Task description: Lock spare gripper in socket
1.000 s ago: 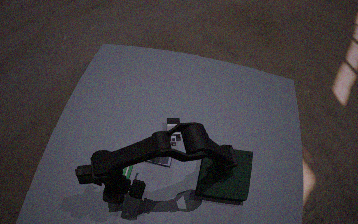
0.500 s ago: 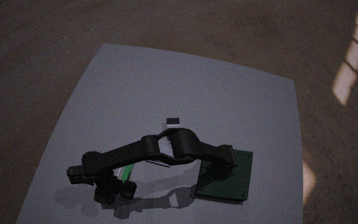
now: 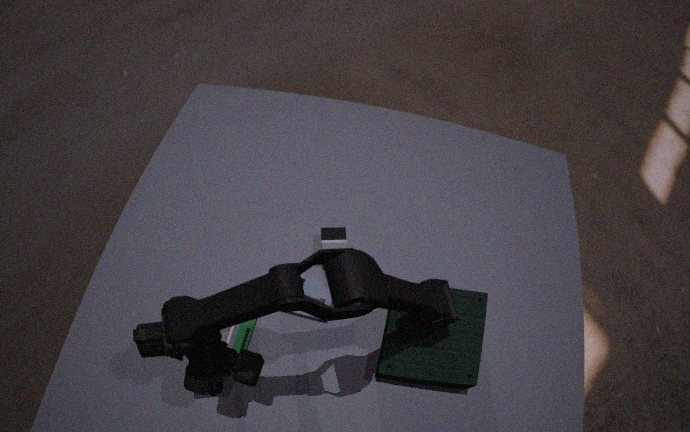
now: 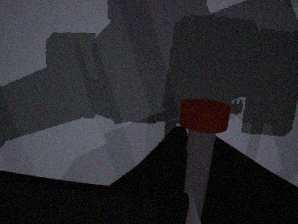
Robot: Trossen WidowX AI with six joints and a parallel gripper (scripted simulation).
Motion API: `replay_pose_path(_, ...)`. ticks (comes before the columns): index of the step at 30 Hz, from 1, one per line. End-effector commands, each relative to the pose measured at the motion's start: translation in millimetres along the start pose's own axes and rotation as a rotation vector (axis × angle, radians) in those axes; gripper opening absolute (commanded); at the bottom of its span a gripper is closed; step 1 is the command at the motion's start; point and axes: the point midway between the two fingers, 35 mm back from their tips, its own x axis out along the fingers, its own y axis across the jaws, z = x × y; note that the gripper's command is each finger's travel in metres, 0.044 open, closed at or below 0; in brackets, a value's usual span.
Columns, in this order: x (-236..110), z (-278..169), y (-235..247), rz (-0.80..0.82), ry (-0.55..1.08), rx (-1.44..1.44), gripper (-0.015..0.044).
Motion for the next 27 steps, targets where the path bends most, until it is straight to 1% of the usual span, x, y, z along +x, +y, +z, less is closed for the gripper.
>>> replay_pose_path(1, 7, -2, 1, 0.002, 0.001, 0.007, 0.0000)
replay_pose_path(27, 45, -7, -1, -0.018, -0.009, 0.004, 0.0000)
